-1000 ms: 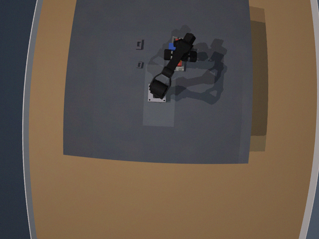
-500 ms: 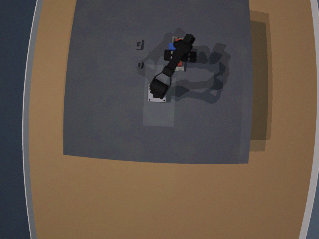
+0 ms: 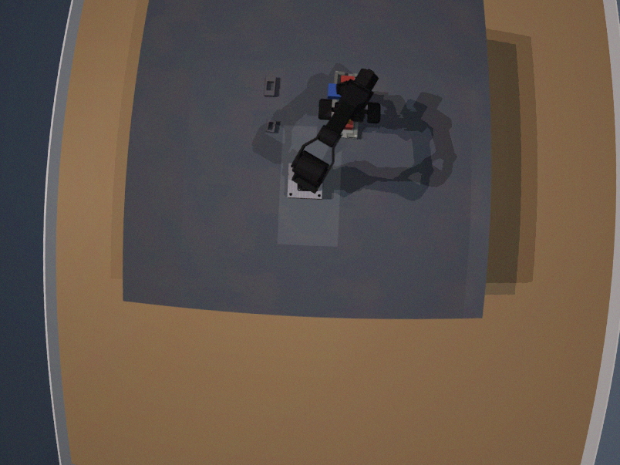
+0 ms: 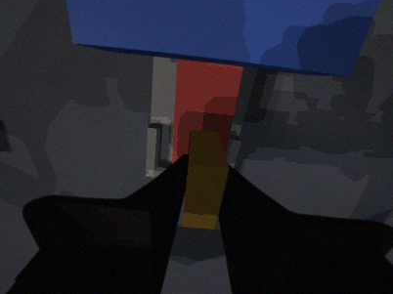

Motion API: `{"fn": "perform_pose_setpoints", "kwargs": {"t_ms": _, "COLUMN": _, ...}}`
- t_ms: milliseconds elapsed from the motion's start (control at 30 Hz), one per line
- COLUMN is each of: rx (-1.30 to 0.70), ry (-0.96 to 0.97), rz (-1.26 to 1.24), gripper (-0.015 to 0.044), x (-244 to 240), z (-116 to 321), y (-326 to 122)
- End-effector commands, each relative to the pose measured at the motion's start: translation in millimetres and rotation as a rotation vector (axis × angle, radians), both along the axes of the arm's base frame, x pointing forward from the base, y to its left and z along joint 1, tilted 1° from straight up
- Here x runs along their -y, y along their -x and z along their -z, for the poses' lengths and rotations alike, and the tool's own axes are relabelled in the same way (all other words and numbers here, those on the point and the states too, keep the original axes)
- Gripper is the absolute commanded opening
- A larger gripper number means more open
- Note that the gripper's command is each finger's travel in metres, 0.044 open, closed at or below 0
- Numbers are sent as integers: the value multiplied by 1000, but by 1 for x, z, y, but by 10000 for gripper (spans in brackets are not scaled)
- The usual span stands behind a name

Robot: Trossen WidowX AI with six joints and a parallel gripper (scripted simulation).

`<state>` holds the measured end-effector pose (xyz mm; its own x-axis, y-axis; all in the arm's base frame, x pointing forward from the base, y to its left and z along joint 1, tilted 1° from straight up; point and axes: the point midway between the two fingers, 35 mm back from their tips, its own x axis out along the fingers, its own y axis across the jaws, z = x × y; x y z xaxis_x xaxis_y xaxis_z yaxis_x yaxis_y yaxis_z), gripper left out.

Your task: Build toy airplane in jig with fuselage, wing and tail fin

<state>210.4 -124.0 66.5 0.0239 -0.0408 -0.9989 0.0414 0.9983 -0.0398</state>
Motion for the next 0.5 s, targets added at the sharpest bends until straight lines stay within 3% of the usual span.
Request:
{"fn": "perform_pose_setpoints", "kwargs": {"t_ms": 0, "rx": -6, "ry": -6, "rz": -6, "gripper": 65, "x": -1, "z": 4, "y": 0}}
{"fn": "perform_pose_setpoints", "kwargs": {"t_ms": 100, "rx": -6, "ry": -6, "rz": -6, "gripper": 65, "x": -1, "z": 4, "y": 0}}
{"fn": "perform_pose_setpoints", "kwargs": {"t_ms": 333, "rx": -2, "ry": -1, "rz": 0, "gripper": 0, "x": 0, "z": 2, "y": 0}}
{"fn": "perform_pose_setpoints", "kwargs": {"t_ms": 433, "rx": -2, "ry": -1, "rz": 0, "gripper": 0, "x": 0, "z": 2, "y": 0}}
{"fn": "perform_pose_setpoints", "kwargs": {"t_ms": 467, "rx": -2, "ry": -1, "rz": 0, "gripper": 26, "x": 0, "z": 2, "y": 0}}
